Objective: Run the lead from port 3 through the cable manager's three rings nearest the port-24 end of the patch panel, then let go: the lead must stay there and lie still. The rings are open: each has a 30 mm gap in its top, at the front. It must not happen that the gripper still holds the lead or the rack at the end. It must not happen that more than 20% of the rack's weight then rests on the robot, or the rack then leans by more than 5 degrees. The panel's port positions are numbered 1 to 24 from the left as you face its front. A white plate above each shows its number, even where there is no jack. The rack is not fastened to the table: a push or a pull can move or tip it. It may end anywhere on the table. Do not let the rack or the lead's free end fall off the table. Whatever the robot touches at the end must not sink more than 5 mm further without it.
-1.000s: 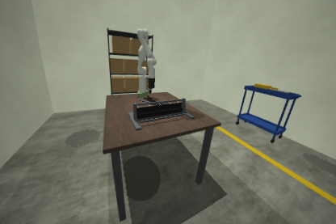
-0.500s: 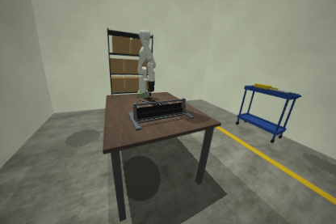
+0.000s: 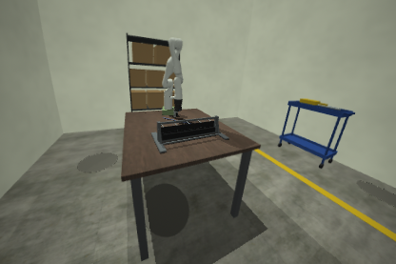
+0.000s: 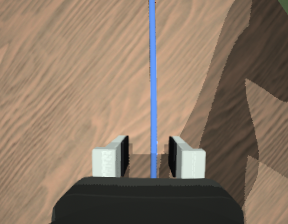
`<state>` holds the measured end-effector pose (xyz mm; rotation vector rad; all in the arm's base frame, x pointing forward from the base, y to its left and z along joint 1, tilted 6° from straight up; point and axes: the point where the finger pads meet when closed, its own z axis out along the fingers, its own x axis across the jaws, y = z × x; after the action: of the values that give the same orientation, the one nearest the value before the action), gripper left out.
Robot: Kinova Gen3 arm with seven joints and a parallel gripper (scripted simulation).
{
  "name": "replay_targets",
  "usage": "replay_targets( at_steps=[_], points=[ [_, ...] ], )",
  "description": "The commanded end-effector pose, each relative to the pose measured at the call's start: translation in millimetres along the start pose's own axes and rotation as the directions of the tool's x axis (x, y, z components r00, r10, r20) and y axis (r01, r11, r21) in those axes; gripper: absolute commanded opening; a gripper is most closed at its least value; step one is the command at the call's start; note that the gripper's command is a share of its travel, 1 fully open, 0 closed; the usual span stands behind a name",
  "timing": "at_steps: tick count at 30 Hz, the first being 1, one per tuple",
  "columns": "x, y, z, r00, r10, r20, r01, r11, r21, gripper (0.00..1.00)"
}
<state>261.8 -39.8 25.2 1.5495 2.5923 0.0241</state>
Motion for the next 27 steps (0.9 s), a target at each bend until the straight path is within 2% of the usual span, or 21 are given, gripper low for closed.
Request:
replay_targets(
  at_steps=[1,27],
  points=[
    [7.5,-2.2,8.6,1.0,-0.019,-0.01,0.019,1.0,0.012,0.67],
    [6.4,-3.5,32.2,1.0,-0.015,-0.009,0.015,1.0,0.013,0.67]
  ],
)
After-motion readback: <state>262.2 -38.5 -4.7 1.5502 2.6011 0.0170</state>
